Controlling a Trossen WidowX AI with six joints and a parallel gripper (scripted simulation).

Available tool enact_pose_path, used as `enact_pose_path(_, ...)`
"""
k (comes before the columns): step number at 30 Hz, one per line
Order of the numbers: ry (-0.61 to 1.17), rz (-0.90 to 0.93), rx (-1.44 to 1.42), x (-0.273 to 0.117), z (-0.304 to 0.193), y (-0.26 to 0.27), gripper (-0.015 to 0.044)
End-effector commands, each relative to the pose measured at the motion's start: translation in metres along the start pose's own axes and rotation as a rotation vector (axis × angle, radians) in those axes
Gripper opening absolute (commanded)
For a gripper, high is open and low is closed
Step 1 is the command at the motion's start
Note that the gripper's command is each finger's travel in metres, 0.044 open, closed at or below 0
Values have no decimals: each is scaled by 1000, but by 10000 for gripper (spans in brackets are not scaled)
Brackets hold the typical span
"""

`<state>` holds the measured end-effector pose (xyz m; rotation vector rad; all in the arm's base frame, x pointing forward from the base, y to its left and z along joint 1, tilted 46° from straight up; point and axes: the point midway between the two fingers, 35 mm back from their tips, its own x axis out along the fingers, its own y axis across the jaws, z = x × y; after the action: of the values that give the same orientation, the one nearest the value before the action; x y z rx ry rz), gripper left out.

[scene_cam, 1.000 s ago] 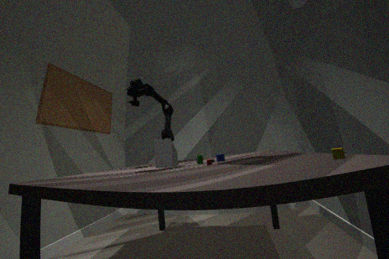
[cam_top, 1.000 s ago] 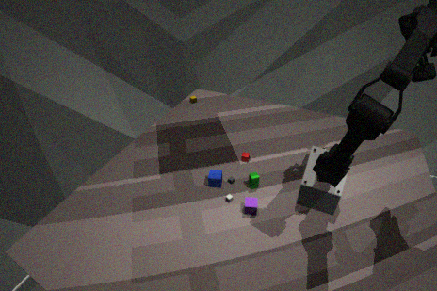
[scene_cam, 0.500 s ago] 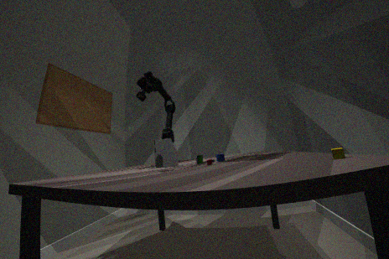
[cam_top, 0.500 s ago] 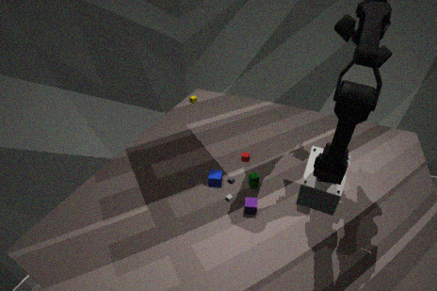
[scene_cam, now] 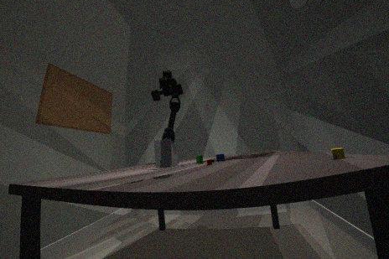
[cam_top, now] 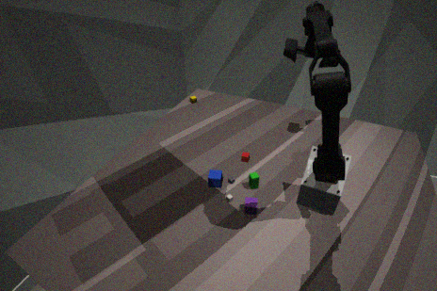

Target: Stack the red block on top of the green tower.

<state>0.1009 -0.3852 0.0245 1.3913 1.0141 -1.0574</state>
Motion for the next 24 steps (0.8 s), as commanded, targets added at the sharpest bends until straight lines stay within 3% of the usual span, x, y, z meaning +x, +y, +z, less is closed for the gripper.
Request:
enact_pose_path(1, 52, 25, -121, 18, -14, 24, 440)
enact_pose_path(14, 317, 182, -764, 93, -111, 118, 440)
enact_pose_path(24, 512, 345, -1201, 132, -210, 158, 440)
